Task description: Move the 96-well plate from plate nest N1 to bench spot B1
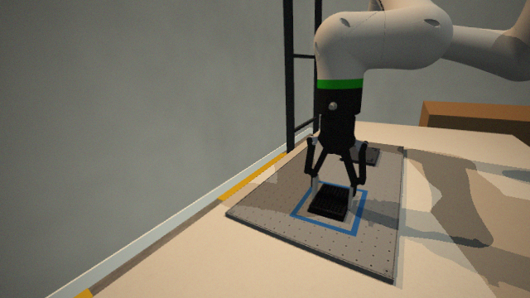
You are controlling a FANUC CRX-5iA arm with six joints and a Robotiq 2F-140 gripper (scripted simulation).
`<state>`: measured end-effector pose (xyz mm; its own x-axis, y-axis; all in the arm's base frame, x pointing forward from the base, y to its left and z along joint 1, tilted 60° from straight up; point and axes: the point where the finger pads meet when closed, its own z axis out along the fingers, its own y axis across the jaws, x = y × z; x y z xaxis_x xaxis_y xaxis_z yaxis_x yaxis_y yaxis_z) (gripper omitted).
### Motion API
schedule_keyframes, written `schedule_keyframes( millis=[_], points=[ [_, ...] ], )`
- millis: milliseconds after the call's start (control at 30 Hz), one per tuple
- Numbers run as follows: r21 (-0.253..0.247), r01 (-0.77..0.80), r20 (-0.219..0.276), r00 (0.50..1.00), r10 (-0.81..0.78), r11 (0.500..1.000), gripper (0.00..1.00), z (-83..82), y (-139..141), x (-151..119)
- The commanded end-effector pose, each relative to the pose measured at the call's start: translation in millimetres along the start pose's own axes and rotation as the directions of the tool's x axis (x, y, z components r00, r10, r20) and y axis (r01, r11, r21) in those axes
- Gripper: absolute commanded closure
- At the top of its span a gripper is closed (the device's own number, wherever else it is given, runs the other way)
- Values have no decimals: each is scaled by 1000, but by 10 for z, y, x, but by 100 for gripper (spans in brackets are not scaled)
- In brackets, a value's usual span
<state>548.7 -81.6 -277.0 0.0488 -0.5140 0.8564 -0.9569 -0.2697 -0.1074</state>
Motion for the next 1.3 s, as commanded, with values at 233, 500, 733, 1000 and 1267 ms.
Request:
schedule_keyframes(
  millis=[233,500,733,1000,1267],
  points=[
    [0,0,0,1000,0,1000,0,6,-1,-2],
    [0,0,0,1000,0,1000,0,6,-1,-2],
    [0,0,0,1000,0,1000,0,6,-1,-2],
    [0,0,0,1000,0,1000,0,-128,-1,-2],
    [0,0,0,1000,0,1000,0,-341,-1,-2]
  ],
)
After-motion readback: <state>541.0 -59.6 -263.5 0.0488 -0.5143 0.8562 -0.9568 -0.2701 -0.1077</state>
